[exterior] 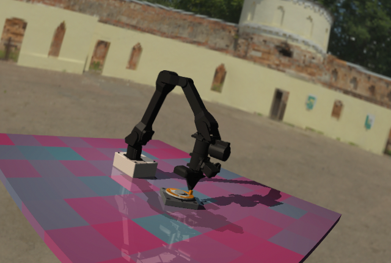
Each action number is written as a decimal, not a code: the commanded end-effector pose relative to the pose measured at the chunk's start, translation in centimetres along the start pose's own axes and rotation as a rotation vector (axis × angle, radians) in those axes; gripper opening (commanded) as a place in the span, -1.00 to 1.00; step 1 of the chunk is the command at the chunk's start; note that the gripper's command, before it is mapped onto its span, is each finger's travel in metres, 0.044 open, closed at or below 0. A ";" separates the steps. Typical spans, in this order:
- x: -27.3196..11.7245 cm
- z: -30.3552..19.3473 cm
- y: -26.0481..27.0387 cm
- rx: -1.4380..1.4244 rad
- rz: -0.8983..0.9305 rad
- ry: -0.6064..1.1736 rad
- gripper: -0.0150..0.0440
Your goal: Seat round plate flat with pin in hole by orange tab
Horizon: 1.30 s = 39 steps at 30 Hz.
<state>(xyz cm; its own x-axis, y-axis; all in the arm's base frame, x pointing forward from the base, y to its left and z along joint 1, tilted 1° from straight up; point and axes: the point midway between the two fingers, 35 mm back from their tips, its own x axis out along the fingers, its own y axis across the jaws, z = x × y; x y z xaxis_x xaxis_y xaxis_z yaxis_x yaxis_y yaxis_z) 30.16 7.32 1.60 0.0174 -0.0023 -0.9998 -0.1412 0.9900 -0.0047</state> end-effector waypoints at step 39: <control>-0.2 4.2 -3.3 -0.001 -0.009 -0.002 -0.49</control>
<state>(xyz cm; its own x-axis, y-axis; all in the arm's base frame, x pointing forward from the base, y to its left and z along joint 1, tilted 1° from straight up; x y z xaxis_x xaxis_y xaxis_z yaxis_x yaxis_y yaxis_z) 34.64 5.21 1.99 0.0277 -0.0030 -0.9996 -0.1447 0.9895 -0.0070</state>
